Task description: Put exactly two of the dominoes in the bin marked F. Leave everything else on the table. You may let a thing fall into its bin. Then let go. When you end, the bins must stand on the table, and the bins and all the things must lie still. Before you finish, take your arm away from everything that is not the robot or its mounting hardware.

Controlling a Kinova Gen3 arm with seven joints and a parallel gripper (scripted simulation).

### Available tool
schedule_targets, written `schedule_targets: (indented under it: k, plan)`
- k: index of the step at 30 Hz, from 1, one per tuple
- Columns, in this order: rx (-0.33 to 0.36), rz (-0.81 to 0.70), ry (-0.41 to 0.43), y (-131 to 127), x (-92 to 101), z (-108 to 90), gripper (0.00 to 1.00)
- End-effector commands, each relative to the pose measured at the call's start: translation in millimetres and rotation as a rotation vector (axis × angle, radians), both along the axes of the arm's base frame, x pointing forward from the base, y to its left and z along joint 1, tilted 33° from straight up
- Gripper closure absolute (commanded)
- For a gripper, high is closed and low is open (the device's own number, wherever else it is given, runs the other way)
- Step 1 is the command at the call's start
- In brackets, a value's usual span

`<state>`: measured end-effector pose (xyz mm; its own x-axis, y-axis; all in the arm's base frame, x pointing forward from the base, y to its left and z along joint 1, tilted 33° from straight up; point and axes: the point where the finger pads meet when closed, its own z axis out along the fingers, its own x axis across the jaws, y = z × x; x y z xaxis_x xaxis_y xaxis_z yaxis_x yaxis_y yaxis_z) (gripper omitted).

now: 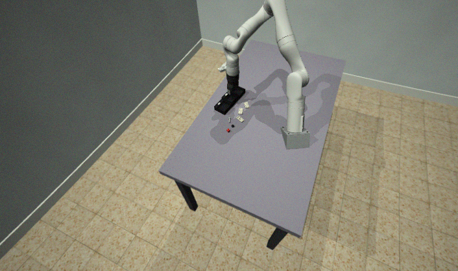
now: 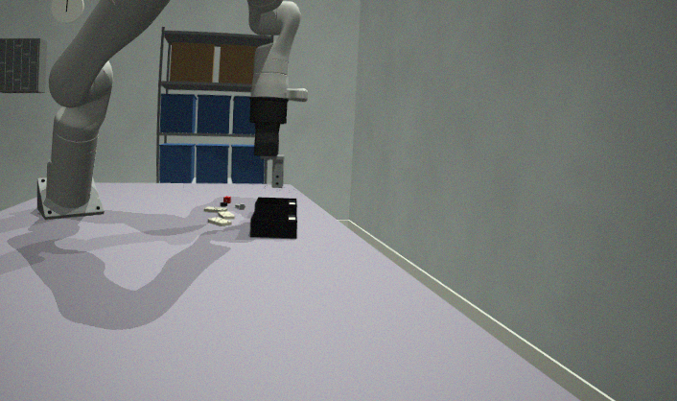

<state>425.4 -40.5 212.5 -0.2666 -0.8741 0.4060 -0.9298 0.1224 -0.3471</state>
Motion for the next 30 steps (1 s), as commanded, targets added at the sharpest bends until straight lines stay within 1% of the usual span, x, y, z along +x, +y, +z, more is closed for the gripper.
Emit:
schedule_targets:
  k: [1, 5, 7, 20, 29, 30]
  plan:
    - [-0.002, -0.001, -0.007, -0.1, 0.8, 3.0, 0.69]
    - [-0.002, -0.001, -0.007, 17.3, 5.9, -5.1, 0.69]
    - [-0.002, -0.001, -0.007, 17.3, 5.9, -5.1, 0.69]
    - [-0.001, -0.001, -0.007, 73.4, 22.4, -31.4, 0.69]
    - [-0.001, -0.001, -0.007, 73.4, 22.5, -31.3, 0.69]
    - [-0.001, -0.001, -0.007, 72.2, 23.2, -33.6, 0.69]
